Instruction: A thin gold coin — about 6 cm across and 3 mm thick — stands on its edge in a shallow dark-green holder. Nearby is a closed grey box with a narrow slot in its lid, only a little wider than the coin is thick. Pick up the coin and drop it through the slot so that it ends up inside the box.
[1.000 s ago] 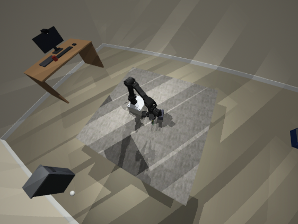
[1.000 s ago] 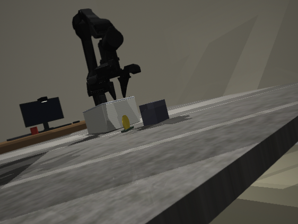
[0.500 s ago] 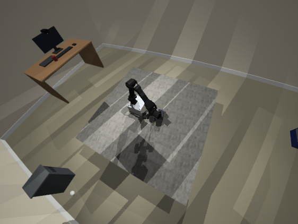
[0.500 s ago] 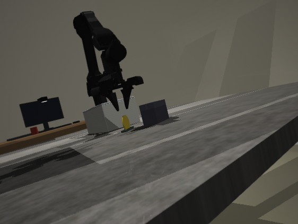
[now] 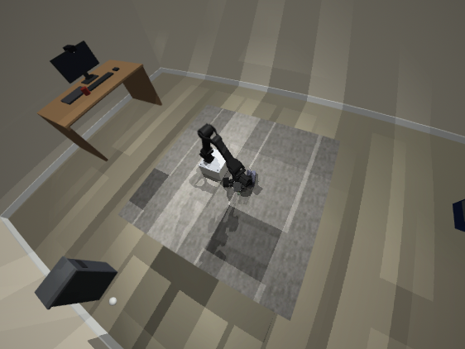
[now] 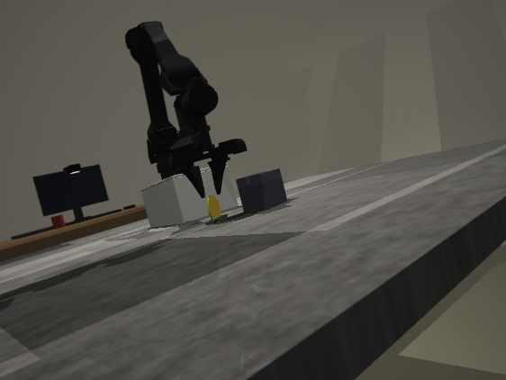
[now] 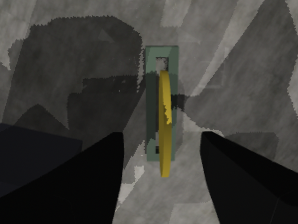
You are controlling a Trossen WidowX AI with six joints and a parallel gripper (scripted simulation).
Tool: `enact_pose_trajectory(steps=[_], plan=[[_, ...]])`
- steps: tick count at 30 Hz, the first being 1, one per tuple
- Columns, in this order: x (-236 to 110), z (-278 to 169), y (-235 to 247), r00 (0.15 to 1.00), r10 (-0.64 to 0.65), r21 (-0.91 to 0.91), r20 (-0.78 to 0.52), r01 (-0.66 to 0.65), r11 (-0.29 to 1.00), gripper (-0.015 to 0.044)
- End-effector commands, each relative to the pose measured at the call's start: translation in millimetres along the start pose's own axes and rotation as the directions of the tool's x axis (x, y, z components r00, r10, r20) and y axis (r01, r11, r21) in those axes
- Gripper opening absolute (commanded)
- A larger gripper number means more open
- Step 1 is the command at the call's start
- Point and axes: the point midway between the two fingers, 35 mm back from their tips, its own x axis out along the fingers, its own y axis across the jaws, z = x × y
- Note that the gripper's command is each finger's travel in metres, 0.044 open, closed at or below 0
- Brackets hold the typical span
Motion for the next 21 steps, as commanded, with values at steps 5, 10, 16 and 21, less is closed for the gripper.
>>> enact_pose_trajectory(steps=[5, 10, 16, 21], plan=[[16, -2, -1, 1.000, -0.002, -0.001, -0.007, 0.002, 1.000, 0.0161], [24, -2, -1, 1.000, -0.002, -0.001, -0.007, 0.002, 1.000, 0.0161], [33, -3, -2, 1.000, -0.002, -0.001, -0.007, 0.002, 1.000, 0.0161], [41, -3, -2, 1.000, -0.002, -0.001, -0.007, 0.002, 1.000, 0.0161]])
